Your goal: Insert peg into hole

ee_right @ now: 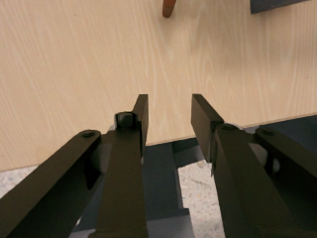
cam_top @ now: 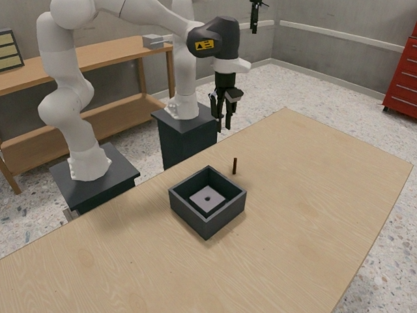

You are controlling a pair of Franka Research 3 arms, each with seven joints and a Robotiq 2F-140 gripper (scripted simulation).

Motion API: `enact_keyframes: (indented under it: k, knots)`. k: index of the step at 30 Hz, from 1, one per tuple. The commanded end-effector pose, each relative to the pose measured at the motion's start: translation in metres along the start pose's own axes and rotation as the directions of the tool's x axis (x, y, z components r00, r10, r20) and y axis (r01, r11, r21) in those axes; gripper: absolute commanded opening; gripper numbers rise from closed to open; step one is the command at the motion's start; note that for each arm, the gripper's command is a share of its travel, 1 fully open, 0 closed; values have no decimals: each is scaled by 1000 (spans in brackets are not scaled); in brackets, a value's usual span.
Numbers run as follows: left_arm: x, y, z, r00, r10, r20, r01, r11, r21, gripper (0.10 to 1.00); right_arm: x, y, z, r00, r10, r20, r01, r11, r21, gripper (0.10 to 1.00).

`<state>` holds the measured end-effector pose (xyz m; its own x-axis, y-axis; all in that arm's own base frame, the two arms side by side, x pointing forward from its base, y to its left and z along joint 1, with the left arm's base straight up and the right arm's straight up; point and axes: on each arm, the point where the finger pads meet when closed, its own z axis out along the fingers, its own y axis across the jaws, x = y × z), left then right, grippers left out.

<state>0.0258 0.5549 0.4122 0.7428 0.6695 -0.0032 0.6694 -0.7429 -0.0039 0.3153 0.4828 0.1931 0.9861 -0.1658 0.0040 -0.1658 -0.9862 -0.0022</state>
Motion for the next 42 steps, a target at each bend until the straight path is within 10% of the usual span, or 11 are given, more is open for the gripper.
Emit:
enact_keyframes:
  k: [1, 11, 20, 42]
  knots:
    - [-1, 1, -1, 1000, -5, -3, 5, 1000, -4, 1000, -1, 0, 0, 1000, -6, 4, 6, 1000, -2, 327]
    - [-1, 1, -1, 1000, -5, -3, 5, 1000, -4, 1000, 0, 0, 1, 1000, -6, 4, 6, 1000, -2, 327]
    - [-1, 1, -1, 1000, -5, -3, 5, 1000, -4, 1000, 97, 3, 40, 1000, -6, 4, 6, 1000, -2, 327]
    - [-1, 1, -1, 1000, -5, -3, 5, 1000, -4, 1000, 99, 3, 41, 1000, -6, 4, 6, 1000, -2, 327]
